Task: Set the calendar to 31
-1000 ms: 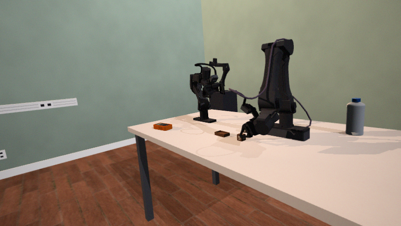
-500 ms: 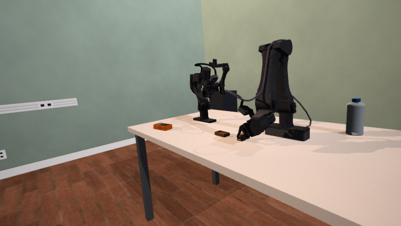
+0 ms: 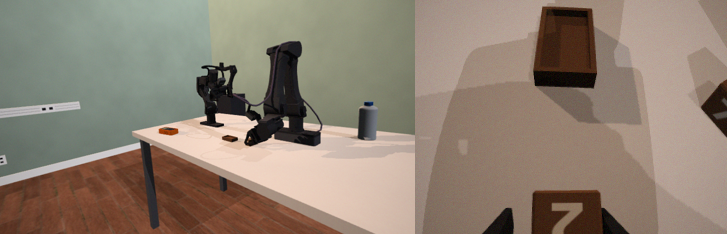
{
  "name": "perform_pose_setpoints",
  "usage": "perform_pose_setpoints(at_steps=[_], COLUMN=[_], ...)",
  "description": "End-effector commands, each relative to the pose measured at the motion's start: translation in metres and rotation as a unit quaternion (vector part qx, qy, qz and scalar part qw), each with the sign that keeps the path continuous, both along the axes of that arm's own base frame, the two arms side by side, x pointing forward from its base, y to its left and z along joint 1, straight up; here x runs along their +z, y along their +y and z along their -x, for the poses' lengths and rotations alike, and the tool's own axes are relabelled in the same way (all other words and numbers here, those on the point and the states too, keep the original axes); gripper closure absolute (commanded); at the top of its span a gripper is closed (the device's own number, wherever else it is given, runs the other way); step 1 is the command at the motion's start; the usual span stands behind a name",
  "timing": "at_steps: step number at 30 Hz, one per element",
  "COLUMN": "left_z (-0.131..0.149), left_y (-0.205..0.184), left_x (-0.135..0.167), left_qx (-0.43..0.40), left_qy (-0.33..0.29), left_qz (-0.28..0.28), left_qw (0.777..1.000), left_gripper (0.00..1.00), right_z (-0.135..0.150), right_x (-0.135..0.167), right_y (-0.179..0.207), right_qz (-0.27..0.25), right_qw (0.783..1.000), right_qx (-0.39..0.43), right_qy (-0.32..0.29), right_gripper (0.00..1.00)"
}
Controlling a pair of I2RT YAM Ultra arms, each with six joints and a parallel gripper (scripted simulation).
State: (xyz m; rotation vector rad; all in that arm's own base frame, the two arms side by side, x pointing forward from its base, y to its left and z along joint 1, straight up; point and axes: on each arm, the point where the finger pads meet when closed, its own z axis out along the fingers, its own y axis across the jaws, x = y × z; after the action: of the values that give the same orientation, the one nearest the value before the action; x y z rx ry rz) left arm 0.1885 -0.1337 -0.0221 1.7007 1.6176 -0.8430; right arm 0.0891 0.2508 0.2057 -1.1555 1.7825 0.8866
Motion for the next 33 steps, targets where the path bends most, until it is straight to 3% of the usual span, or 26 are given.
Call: perform_pose_setpoints(at_steps=[1, 17, 19, 20, 21, 23, 24, 28, 33], left_z=[0.007, 0.003, 0.003, 0.003, 0.003, 0.0, -0.004, -0.004, -0.003], left_y=[-0.006, -0.002, -0.002, -0.002, -0.002, -0.001, -0.001, -0.001, -0.001], left_x=[0.002, 0.003, 0.003, 0.003, 0.003, 0.005, 0.01, 0.018, 0.056], left_qx=[0.001, 0.003, 0.003, 0.003, 0.003, 0.003, 0.003, 0.003, 0.003], left_qy=[0.009, 0.012, 0.012, 0.012, 0.012, 0.006, -0.002, -0.002, -0.002], left_qz=[0.016, 0.017, 0.017, 0.017, 0.017, 0.017, 0.016, 0.016, 0.016], left_qw=[1.0, 1.0, 1.0, 1.0, 1.0, 1.0, 1.0, 1.0, 1.0], left_gripper=[0.57, 0.74, 0.97, 1.0, 1.0, 0.77, 0.74, 0.74, 0.74], right_z=[-0.004, -0.004, -0.004, -0.004, -0.004, -0.004, -0.004, -0.004, -0.004], right_x=[0.015, 0.015, 0.015, 0.015, 0.015, 0.015, 0.015, 0.015, 0.015], right_y=[-0.002, -0.002, -0.002, -0.002, -0.002, -0.002, -0.002, -0.002, -0.002], right_qz=[-0.024, -0.024, -0.024, -0.024, -0.024, -0.024, -0.024, -0.024, -0.024], right_qw=[1.0, 1.0, 1.0, 1.0, 1.0, 1.0, 1.0, 1.0, 1.0], right_qx=[-0.009, -0.009, -0.009, -0.009, -0.009, -0.009, -0.009, -0.009, -0.009], right_qy=[-0.009, -0.009, -0.009, -0.009, -0.009, -0.009, -0.009, -0.009, -0.009], right_gripper=[0.0, 0.0, 0.0, 0.0, 0.0, 0.0, 0.0, 0.0, 0.0])
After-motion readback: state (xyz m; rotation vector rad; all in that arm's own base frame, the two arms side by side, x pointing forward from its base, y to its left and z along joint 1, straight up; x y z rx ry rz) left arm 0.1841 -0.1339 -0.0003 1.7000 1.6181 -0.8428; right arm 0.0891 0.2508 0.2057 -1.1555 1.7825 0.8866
